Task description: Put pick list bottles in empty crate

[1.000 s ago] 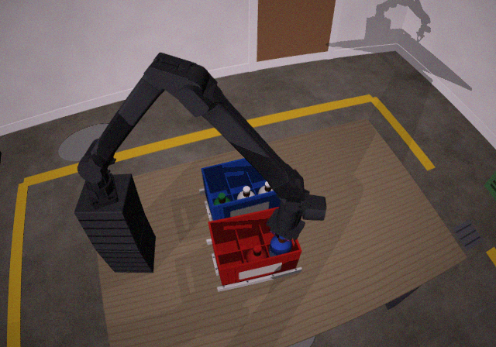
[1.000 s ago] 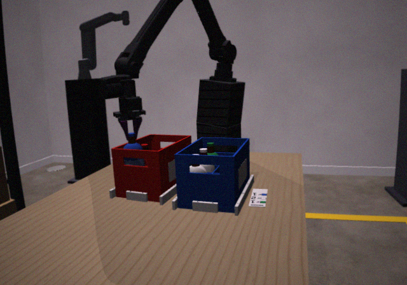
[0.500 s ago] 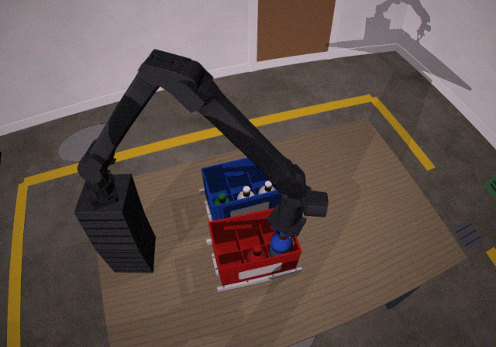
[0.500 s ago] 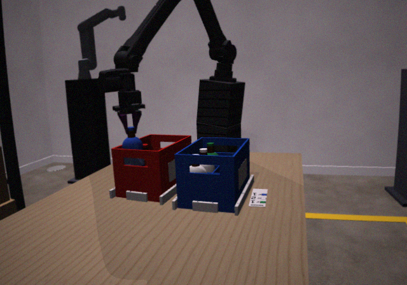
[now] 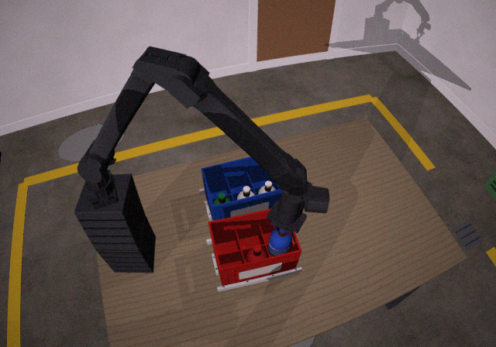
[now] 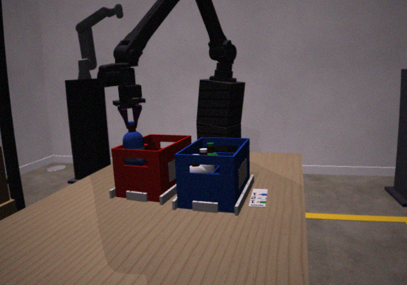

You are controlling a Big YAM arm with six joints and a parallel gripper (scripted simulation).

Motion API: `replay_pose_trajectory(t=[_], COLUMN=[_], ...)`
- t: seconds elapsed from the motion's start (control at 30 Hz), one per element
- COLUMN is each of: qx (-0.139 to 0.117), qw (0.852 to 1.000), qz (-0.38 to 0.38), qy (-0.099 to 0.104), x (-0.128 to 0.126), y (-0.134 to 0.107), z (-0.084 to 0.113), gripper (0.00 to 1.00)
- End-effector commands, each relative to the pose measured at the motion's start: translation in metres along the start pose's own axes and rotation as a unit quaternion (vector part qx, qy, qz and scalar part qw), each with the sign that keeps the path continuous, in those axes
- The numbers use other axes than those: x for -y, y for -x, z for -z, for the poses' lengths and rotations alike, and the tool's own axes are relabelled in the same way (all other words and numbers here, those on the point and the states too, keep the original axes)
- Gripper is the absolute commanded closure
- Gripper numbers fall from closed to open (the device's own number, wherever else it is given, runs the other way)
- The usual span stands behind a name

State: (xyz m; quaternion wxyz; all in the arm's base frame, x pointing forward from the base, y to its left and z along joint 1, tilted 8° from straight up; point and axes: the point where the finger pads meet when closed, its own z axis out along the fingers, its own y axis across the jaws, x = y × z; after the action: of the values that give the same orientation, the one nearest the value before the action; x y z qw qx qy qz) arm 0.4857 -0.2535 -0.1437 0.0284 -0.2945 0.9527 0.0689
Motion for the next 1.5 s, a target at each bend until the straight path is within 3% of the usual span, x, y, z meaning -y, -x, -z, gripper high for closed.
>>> replay_pose_trajectory(t=[0.0, 1.07, 1.47], qx=[0.02, 0.023, 0.023], qw=[0.999, 0.998, 0.998], qz=[0.001, 0.002, 0.002], qy=[-0.042, -0.051, -0.051], x=[0.028, 0.031, 0.034], y=[0.006, 0.008, 0.008], z=[0.061, 0.115, 0.125], gripper=[1.0, 1.0, 1.0])
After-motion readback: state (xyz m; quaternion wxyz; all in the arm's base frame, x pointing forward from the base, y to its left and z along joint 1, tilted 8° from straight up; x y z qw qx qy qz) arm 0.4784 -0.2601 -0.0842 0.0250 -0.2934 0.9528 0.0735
